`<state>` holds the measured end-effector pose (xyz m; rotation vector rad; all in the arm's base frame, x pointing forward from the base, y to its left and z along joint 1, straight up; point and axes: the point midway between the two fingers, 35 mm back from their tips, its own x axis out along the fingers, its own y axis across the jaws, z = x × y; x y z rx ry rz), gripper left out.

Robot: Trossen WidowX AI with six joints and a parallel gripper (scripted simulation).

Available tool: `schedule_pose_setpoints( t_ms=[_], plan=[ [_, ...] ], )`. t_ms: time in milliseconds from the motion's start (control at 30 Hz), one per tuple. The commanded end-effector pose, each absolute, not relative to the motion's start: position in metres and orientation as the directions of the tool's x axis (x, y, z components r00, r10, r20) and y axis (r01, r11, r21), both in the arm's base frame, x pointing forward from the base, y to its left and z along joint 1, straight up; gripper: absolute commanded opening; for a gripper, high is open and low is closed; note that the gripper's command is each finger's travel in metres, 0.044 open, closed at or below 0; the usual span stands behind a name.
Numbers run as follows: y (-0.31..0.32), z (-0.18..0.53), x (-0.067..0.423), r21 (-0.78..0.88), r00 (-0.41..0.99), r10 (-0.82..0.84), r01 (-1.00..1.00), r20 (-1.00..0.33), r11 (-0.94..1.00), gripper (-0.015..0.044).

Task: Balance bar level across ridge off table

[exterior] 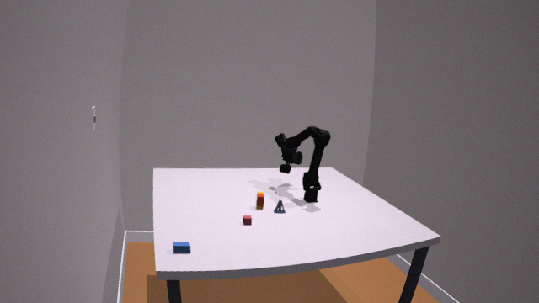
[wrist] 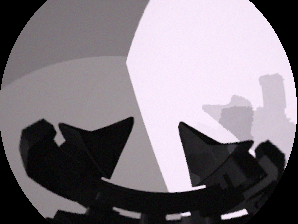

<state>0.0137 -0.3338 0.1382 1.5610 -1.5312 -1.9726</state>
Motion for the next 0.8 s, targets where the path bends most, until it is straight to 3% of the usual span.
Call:
schedule_pose_setpoints(
  t_ms=[0,767],
  plan=[
    [-0.333,0.137,0.036,0.772,-0.365,-0.683,-0.367,-0.633,-0.520,0.0315],
    [-0.286,0.137,0.165,0.599,-0.048,-0.601,0.049,-0.798,-0.799,0.0315]
  ],
)
